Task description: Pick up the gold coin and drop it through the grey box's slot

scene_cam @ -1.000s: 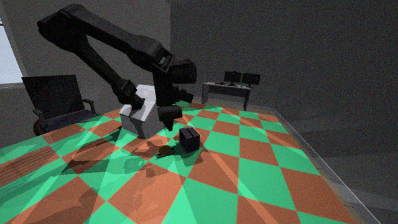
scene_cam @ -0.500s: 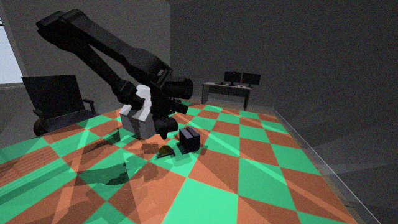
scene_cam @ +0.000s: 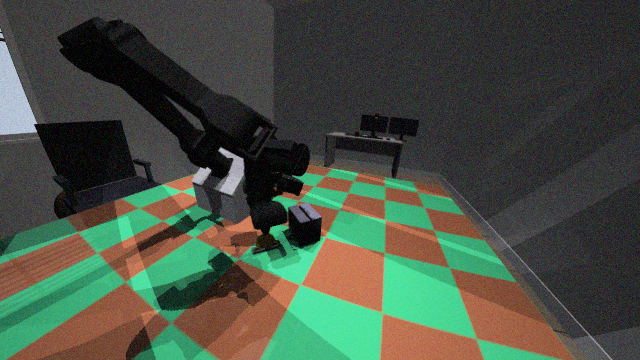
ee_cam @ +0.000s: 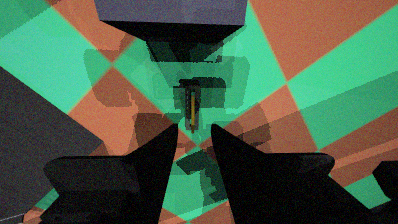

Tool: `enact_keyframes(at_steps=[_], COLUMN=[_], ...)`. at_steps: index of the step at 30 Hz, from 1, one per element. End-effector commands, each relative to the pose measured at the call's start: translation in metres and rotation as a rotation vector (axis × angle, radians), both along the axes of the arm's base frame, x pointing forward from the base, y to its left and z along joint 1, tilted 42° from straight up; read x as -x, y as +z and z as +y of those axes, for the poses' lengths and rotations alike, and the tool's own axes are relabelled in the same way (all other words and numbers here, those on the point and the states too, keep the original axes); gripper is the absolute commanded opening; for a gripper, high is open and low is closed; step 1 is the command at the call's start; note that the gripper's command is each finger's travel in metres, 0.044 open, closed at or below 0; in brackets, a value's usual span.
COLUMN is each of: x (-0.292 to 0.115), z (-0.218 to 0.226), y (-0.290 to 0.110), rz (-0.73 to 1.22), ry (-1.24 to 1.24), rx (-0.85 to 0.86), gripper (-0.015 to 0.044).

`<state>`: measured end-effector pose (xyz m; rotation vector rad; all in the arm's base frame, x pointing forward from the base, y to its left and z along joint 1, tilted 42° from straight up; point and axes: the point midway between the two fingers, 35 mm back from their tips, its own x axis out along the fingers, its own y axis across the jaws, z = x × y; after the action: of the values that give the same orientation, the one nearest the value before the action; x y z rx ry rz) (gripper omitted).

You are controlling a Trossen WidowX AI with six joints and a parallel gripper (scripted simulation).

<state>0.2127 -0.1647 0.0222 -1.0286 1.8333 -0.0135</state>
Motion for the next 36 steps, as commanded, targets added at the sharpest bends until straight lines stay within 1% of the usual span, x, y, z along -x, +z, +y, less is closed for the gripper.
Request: enact_keyframes(at_steps=[1,29,35,36], x=[0.002,0.01,0.01,0.01], z=[-0.004,-0.032,-0.032,-0.032], y=[-0.007,-0.037,-0.037,-0.037], rz=[0.012,0.013,0.013,0.013], ry=[0.003,0.003,0.003,0.003], rx=[-0.002,0.001,0.001,0.001], gripper=[0.0161,0.0161,0.0003,0.0])
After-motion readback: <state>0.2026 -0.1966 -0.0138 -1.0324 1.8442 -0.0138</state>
